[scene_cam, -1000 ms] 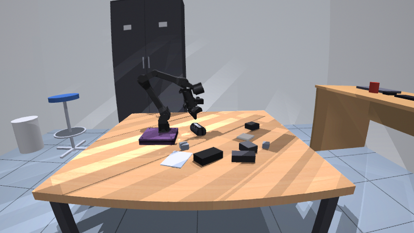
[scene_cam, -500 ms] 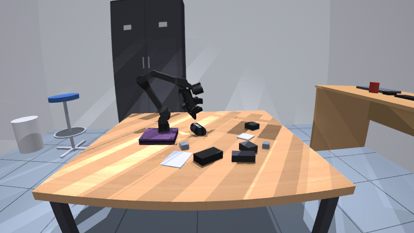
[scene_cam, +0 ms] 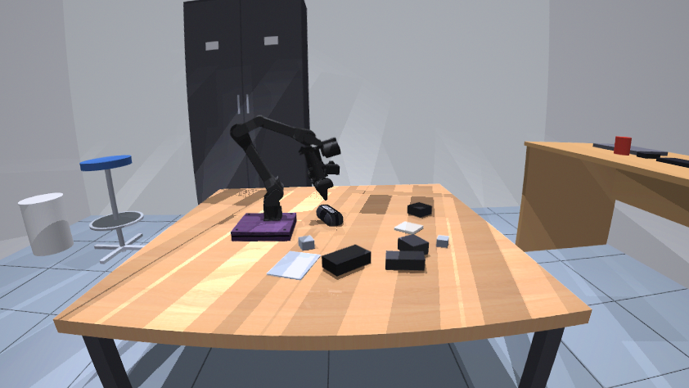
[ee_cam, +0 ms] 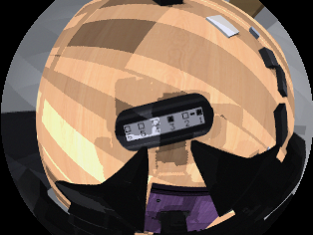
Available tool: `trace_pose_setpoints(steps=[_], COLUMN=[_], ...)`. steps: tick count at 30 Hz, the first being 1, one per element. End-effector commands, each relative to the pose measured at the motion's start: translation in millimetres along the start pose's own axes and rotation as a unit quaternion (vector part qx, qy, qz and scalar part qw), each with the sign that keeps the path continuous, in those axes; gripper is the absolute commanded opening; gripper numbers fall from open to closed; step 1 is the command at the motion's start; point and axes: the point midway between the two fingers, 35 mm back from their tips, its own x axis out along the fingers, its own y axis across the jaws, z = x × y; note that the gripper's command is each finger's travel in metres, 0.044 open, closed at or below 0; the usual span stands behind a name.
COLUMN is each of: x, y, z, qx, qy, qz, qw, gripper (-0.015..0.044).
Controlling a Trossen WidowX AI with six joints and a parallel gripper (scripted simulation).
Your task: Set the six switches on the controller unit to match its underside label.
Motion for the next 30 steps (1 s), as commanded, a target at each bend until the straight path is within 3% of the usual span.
trace_pose_setpoints(steps=[1,6,15,24,30], x=[3.1,6.4,12.6,19.7,22.5], y=[7.2,16.5,34.3,53.6,61.1], z=[2.6,5.4,9.5,11.9,12.4], qx=[0.104,0.217,0.413,0.586,0.647], qy=[0.023,0.043,0.066,0.067,0.061], qz=[-0.006,-0.018,-0.054,-0.101,-0.120], qw=[0.994,0.975,0.907,0.801,0.751], gripper=[0.0315,0.0440,0.0440,0.0440,0.0440])
